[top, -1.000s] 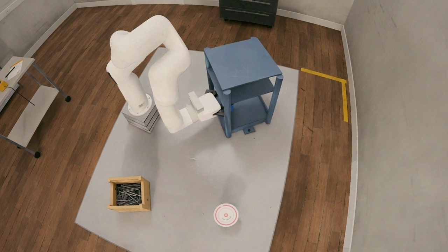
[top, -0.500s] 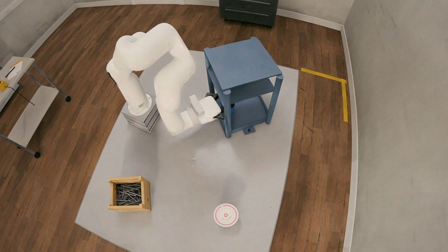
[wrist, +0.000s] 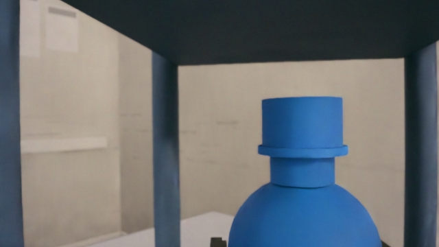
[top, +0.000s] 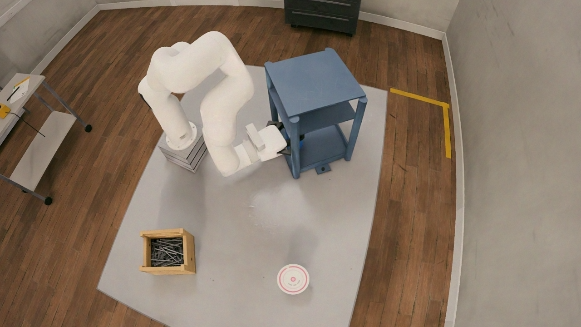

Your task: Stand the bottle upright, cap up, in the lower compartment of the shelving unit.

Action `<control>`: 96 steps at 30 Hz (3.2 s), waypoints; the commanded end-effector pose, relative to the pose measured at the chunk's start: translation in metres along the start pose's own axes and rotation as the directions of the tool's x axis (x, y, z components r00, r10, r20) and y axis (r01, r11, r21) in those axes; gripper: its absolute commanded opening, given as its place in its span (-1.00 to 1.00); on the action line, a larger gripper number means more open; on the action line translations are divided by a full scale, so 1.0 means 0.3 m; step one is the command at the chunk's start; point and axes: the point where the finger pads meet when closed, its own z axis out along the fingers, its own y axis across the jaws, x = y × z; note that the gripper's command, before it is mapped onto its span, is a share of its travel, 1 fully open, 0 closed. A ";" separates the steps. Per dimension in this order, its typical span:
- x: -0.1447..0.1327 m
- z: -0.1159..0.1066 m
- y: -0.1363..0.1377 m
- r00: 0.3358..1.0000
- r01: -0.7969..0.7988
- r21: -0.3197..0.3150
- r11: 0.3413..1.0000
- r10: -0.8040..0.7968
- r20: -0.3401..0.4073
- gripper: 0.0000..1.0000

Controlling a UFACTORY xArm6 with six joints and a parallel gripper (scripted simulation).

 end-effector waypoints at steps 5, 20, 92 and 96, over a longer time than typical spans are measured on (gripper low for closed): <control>0.002 0.001 0.001 1.000 0.001 0.000 1.000 -0.001 -0.002 -0.33; 0.002 0.001 0.001 1.000 0.001 0.000 1.000 -0.001 -0.002 0.67; 0.002 -0.409 0.001 1.000 0.001 0.000 1.000 -0.001 -0.002 0.67; 0.002 -0.438 0.001 1.000 0.001 0.000 1.000 -0.001 -0.002 0.67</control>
